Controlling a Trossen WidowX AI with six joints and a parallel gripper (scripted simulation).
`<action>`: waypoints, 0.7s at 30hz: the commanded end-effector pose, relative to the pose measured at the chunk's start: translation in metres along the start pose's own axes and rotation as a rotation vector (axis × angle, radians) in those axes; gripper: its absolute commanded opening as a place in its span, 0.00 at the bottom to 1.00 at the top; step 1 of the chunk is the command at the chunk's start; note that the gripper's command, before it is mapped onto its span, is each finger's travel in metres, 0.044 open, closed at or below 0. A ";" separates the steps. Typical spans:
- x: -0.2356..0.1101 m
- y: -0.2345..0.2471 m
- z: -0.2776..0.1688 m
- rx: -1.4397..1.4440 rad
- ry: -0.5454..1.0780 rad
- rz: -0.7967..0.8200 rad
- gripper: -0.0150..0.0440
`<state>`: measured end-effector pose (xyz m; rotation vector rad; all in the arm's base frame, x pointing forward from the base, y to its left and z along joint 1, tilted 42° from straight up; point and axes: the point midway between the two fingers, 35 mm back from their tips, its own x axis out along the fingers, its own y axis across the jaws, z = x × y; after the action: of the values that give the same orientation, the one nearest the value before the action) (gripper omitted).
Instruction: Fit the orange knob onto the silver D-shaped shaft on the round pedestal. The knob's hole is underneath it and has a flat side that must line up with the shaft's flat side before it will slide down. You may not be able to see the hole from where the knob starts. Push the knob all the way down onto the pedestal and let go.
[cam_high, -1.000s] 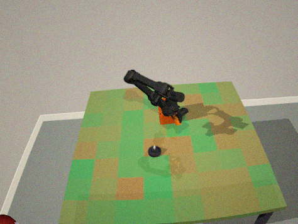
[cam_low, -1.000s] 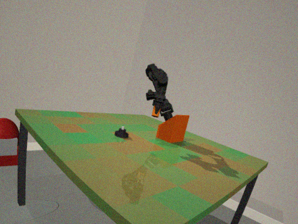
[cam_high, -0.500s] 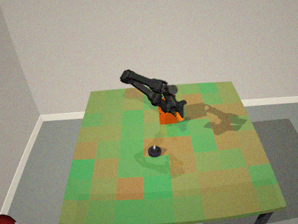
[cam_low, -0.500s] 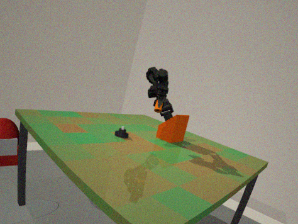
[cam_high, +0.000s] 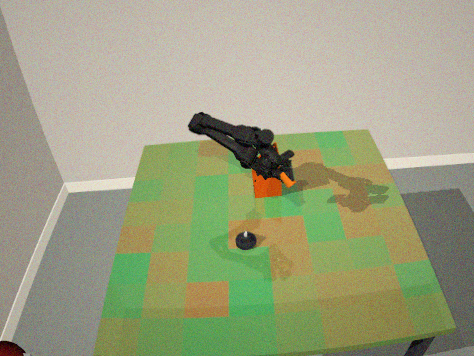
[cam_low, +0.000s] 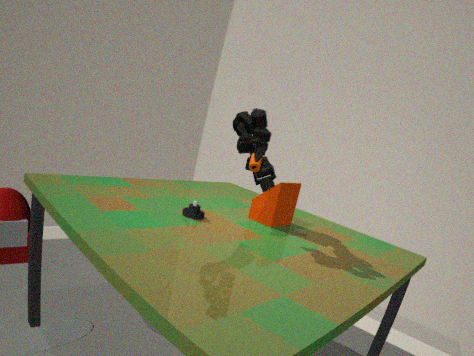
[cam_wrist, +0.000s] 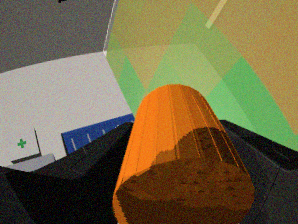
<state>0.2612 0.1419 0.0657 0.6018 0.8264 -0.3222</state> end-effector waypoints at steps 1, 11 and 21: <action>-0.001 0.002 -0.001 -0.007 0.005 0.022 0.25; -0.001 -0.002 -0.001 -0.007 0.005 0.126 0.25; 0.000 -0.003 -0.001 -0.004 0.004 0.106 0.25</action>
<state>0.2579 0.1393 0.0621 0.6347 0.7996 -0.2245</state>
